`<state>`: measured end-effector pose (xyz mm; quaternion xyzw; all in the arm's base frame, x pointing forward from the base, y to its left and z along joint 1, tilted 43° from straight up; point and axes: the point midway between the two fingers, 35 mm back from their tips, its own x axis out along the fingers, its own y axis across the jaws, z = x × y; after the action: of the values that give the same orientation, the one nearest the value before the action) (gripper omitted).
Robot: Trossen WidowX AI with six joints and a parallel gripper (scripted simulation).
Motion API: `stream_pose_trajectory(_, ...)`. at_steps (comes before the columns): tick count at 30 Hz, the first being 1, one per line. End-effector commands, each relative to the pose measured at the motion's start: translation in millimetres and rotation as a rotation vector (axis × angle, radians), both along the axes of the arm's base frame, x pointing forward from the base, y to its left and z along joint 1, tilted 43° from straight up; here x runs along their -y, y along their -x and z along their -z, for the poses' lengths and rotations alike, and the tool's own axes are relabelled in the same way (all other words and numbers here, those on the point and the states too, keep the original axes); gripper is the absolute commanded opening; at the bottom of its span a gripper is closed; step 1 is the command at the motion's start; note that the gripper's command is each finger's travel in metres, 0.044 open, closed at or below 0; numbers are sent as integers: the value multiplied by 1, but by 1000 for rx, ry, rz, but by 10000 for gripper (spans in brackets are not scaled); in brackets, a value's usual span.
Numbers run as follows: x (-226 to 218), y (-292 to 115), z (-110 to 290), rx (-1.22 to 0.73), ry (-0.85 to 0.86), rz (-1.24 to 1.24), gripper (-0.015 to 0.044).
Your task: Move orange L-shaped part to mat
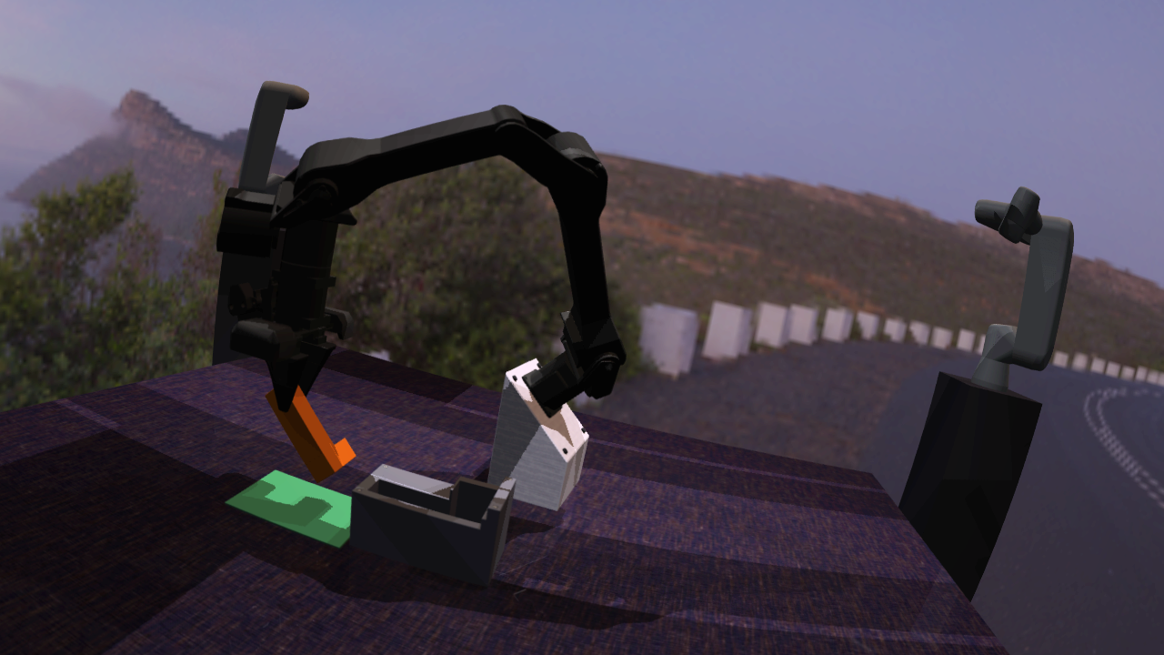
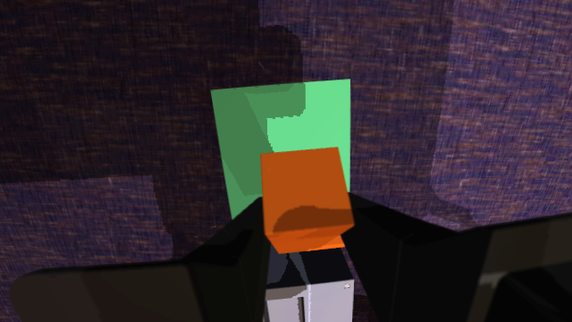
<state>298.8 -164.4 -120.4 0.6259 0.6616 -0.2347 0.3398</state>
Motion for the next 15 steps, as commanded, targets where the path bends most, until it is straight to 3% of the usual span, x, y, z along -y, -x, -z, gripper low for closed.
stream_pose_trajectory(1,-5,0,5,0,-3,3,0)
stream_pose_trajectory(15,-20,-1,21,1,-4,3,0)
